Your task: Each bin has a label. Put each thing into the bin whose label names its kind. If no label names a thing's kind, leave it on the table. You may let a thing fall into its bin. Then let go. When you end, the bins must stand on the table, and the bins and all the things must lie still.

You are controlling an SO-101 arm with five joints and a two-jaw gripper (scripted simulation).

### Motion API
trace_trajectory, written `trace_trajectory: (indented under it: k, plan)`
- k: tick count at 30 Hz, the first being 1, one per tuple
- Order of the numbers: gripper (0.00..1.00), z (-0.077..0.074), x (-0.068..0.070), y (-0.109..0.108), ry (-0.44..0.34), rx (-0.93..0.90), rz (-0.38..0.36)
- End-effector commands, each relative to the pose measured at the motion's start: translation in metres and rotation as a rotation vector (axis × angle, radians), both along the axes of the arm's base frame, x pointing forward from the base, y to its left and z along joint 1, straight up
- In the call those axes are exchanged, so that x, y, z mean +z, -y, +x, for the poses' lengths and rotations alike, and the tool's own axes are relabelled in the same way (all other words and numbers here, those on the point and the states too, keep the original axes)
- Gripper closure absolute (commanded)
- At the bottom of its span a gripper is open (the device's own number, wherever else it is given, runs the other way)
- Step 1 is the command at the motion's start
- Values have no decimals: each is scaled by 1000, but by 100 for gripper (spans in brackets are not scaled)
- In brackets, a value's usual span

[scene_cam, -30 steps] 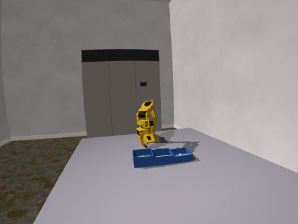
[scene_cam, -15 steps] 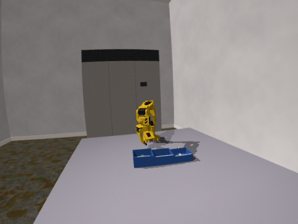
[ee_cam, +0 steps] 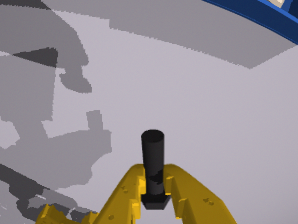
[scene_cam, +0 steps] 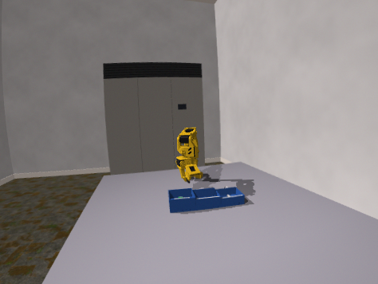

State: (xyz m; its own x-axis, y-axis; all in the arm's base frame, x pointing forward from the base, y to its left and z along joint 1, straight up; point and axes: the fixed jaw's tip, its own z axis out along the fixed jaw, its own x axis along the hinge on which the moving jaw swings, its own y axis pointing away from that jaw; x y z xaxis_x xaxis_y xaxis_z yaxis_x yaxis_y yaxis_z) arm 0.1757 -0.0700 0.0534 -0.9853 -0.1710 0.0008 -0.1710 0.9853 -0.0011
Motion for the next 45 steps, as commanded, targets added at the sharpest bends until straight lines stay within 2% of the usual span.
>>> trace_trajectory:
  k: [1,8,21,38,45]
  plan:
    - [100,13,9,-6,48,4,-17]
    - [100,21,12,-17,63,2,-18]
    - [100,24,13,-20,68,1,-18]
    - [100,50,20,-46,124,-6,-16]
    - [100,54,21,-52,135,-8,-13]
